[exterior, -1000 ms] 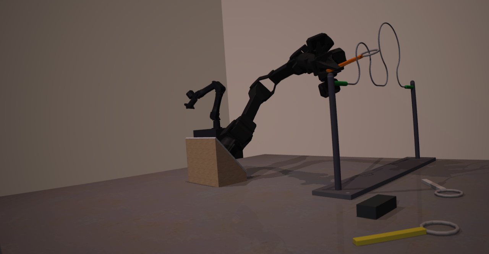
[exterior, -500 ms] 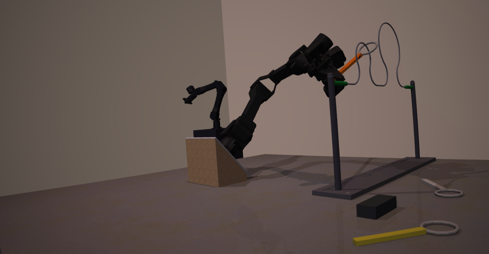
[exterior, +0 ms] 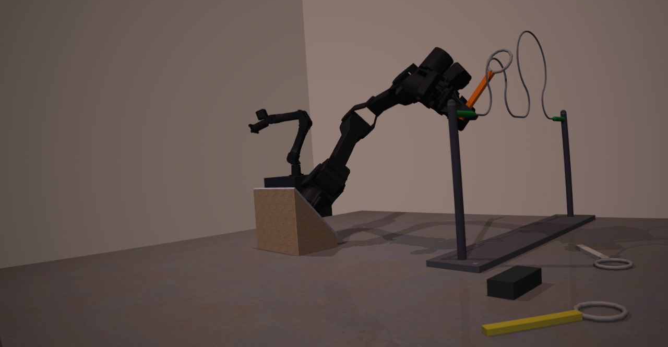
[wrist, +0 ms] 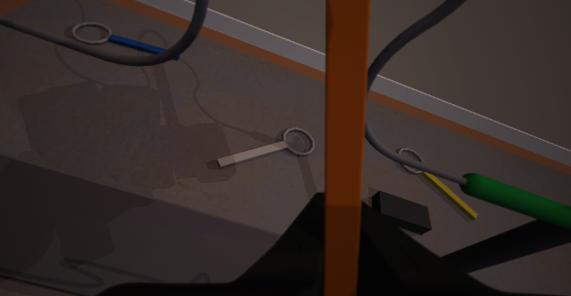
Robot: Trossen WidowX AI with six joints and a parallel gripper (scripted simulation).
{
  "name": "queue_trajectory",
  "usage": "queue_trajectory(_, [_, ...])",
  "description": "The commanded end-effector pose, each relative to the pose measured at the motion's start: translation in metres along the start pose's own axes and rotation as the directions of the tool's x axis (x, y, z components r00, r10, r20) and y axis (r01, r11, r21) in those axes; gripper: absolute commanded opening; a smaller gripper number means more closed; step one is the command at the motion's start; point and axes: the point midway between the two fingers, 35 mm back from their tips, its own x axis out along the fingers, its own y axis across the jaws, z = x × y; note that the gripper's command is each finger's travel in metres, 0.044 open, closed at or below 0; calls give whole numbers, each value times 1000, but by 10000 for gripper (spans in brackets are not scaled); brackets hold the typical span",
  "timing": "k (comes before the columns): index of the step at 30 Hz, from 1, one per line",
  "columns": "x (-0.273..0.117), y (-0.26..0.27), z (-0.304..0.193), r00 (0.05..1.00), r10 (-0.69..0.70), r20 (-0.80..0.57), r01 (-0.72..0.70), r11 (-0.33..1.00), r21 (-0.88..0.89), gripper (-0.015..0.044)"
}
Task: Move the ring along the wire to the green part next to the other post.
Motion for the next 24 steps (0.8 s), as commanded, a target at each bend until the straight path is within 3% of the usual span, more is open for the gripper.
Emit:
queue_trajectory(1, [0,7,-1,999,47,11,-48,996,78,-150])
queue_trajectory(24, [-2,43,10,949,275,151,-313,803,507,-150])
